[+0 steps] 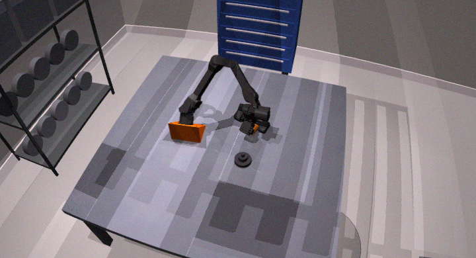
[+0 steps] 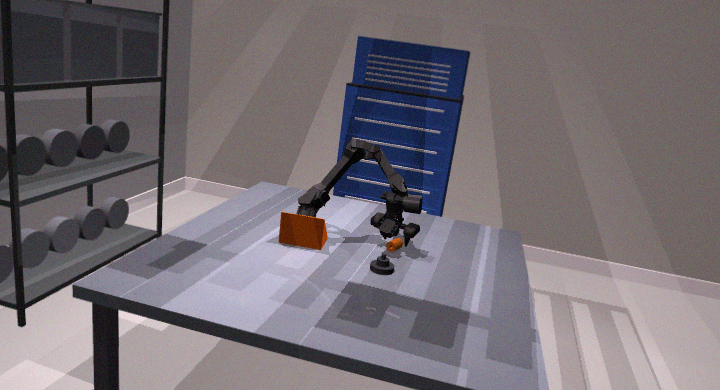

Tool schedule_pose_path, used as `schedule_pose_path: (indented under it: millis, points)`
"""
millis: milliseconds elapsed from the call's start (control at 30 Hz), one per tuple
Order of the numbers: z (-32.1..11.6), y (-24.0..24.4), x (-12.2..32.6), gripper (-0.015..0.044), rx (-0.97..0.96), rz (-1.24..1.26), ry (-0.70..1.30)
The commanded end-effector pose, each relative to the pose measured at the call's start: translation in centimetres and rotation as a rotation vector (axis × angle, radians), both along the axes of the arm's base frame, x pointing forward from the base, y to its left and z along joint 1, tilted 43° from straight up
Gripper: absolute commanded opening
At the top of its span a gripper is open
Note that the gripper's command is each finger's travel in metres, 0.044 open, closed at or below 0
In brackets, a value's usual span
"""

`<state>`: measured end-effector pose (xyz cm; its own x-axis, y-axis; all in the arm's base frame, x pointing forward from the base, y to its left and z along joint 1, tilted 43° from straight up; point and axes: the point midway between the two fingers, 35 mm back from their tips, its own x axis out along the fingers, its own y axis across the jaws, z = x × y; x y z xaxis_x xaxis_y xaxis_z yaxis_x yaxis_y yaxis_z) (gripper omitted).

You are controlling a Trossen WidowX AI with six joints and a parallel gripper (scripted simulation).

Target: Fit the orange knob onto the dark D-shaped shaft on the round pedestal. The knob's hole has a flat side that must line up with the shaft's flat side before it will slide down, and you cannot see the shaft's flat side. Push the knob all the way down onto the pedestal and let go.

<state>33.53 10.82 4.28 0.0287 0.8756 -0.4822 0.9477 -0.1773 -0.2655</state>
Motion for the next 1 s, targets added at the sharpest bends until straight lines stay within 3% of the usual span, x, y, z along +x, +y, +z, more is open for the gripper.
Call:
schedule_pose_path:
  millis: [0, 300, 567, 967]
  points:
    - [-0.67, 0.61, -0.42, 0.044, 0.008, -0.001, 0.015]
    - [-1.44, 1.4, -0.61, 0.044, 0.01, 0.0, 0.015]
    - [-1.44, 1.4, -0.61, 0.024, 0.01, 0.0, 0.015]
    - [-1.44, 1.4, -0.61, 0.0227, 0.01, 0.0, 0.015]
